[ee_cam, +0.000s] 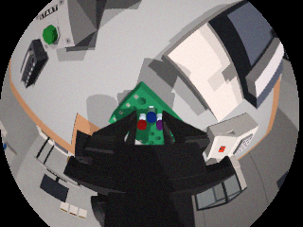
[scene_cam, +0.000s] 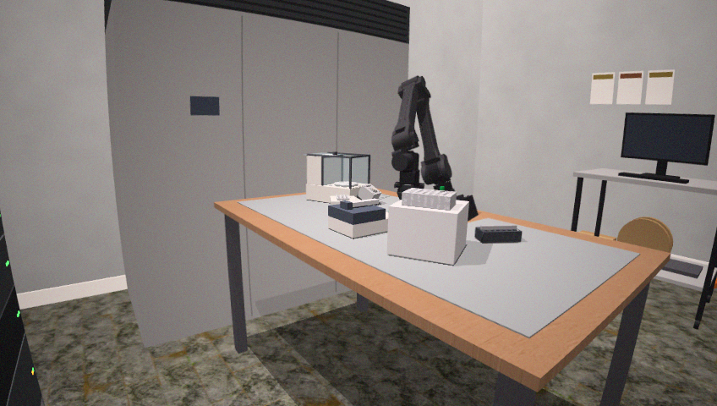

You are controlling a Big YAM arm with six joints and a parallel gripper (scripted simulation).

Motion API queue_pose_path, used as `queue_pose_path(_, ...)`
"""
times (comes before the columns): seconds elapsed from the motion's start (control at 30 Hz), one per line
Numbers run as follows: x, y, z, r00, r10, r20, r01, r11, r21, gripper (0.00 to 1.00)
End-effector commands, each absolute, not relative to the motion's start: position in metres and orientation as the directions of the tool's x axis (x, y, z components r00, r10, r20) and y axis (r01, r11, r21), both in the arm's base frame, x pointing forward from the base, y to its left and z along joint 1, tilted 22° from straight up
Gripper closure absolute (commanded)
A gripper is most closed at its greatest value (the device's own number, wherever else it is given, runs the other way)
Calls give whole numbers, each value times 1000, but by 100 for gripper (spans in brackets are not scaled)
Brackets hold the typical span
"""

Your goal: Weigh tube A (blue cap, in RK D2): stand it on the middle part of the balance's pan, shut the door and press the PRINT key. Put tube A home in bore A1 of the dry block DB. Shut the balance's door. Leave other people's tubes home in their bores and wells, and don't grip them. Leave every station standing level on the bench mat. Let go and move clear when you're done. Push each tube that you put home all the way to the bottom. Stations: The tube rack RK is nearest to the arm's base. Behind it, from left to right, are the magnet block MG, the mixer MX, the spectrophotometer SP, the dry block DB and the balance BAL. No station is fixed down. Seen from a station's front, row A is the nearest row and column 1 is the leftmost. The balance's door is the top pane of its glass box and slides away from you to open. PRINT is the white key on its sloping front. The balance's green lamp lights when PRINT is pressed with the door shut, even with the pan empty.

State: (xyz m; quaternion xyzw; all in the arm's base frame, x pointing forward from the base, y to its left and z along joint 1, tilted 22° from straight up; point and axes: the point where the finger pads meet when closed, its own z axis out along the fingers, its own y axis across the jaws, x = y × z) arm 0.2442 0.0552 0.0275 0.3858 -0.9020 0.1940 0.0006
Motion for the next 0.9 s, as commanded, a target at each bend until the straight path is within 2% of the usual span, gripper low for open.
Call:
queue_pose_path(0.0, 246, 51, 23, -702, -695, 158, -698, 625, -351, 64)
queue_pose_path(0.87, 255, 57, 28, -703, -699, 131, -691, 628, -358, 64)
